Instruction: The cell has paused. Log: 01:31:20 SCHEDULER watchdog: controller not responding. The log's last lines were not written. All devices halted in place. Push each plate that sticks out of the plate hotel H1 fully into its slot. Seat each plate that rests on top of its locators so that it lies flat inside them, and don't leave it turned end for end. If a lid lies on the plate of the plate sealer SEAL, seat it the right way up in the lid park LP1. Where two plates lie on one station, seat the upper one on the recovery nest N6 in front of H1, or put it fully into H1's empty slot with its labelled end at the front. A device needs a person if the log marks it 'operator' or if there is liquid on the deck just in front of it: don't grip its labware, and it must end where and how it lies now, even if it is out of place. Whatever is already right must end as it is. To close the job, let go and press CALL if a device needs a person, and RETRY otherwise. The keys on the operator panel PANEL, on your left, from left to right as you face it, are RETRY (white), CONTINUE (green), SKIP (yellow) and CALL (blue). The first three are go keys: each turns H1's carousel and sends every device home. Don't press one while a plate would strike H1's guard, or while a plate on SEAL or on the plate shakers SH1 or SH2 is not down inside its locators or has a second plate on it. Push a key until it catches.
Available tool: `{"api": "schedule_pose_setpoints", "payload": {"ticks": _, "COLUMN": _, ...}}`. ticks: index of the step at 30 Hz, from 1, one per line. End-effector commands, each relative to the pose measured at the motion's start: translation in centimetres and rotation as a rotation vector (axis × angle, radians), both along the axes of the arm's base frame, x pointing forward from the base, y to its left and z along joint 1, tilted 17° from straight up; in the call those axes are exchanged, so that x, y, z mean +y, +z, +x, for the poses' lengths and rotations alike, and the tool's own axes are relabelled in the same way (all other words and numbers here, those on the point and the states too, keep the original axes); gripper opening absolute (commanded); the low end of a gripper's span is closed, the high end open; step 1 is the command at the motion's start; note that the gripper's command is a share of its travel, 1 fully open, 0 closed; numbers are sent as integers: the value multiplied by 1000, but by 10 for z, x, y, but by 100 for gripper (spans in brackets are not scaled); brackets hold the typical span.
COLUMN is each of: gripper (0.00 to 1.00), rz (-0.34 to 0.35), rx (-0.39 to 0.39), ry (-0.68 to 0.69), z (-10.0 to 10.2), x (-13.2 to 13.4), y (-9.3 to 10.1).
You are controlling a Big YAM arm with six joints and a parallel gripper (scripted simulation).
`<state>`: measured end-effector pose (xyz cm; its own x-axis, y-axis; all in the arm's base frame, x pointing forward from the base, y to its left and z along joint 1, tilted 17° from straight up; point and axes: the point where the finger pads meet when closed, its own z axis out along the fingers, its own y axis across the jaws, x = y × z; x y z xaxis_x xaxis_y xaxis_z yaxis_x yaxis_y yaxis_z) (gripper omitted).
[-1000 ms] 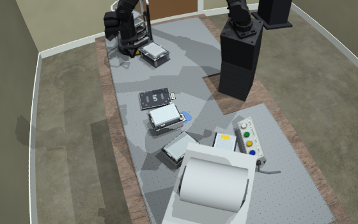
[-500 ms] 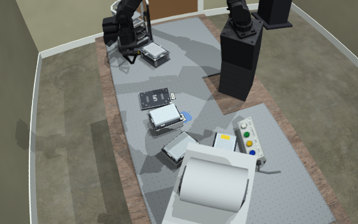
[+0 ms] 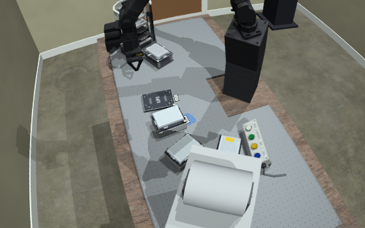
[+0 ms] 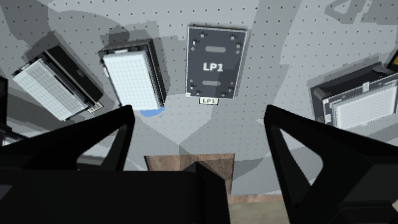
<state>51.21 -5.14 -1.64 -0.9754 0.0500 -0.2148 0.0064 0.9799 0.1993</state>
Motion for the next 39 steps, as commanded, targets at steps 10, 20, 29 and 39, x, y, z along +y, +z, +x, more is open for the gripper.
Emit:
{"api": "schedule_pose_setpoints", "payload": {"ticks": 10, "gripper": 100, "rz": -64, "rx": -73, "ry": 273, "z": -5, "x": 42, "y": 11}}
{"api": "schedule_pose_setpoints", "payload": {"ticks": 20, "gripper": 100, "rz": -57, "rx": -69, "ry": 252, "z": -12, "x": 74, "y": 17}}
{"api": "schedule_pose_setpoints", "payload": {"ticks": 29, "gripper": 100, "rz": -54, "rx": -67, "ry": 252, "z": -17, "x": 97, "y": 20}}
{"api": "schedule_pose_setpoints", "payload": {"ticks": 39, "gripper": 100, "rz": -52, "rx": -56, "ry": 252, "z": -25, "x": 129, "y": 20}}
